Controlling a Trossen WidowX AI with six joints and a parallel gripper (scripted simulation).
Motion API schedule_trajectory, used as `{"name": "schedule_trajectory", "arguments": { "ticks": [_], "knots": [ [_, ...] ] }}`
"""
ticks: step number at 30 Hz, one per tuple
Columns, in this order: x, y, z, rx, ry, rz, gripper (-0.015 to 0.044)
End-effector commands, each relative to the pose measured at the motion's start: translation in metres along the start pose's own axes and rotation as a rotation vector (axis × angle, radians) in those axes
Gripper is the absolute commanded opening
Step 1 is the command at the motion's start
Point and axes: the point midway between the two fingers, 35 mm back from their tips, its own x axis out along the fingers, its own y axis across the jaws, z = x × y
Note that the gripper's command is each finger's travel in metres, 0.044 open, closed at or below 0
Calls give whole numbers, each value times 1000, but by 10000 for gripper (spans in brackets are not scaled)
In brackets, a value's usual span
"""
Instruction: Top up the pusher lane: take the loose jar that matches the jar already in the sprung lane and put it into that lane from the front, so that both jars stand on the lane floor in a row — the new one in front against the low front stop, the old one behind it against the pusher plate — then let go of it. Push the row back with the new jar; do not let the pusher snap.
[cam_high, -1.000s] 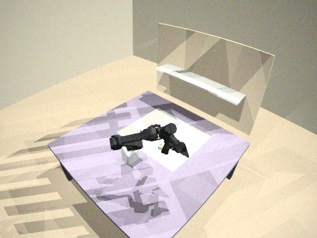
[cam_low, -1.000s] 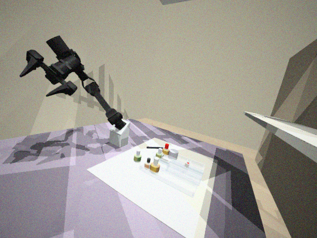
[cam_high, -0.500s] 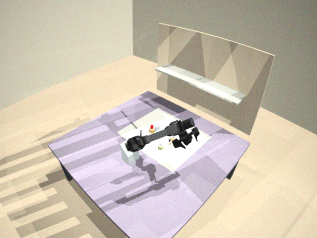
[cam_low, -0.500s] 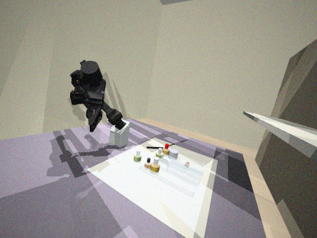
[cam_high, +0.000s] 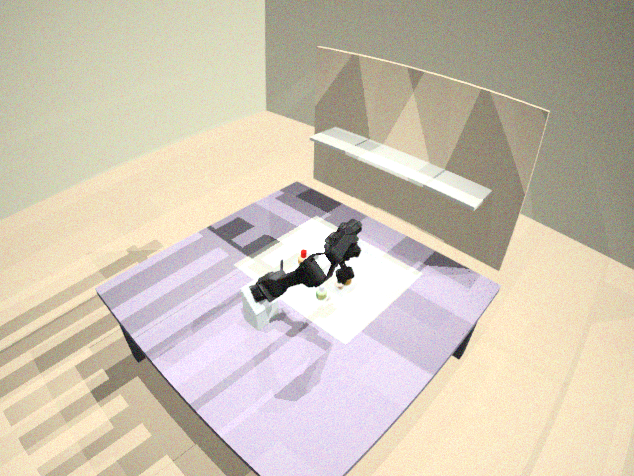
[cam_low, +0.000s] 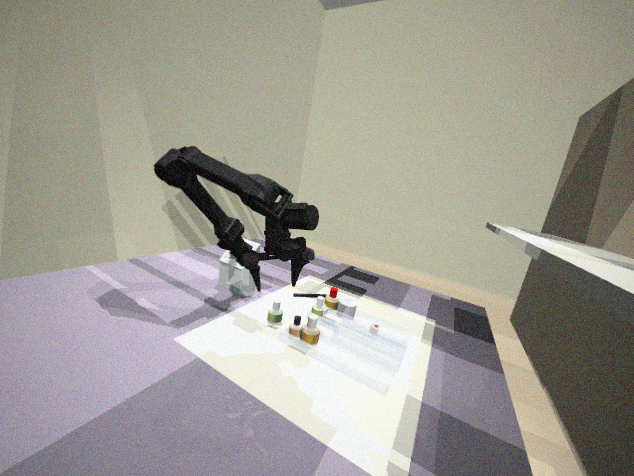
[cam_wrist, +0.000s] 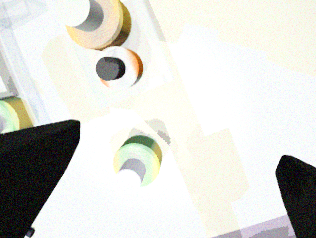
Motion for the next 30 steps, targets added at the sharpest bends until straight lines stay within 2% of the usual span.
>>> {"name": "schedule_trajectory", "arguments": {
  "ticks": [1,3,13,18,30],
  "knots": [
    [18,31,-53,-485,139,-33,440],
    [20,34,-61,-558,159,-38,440],
    [20,34,-60,-558,159,-38,440],
    [54,30,-64,-558,158,-40,440],
    [71,29,-66,-558,158,-41,440]
  ]
}}
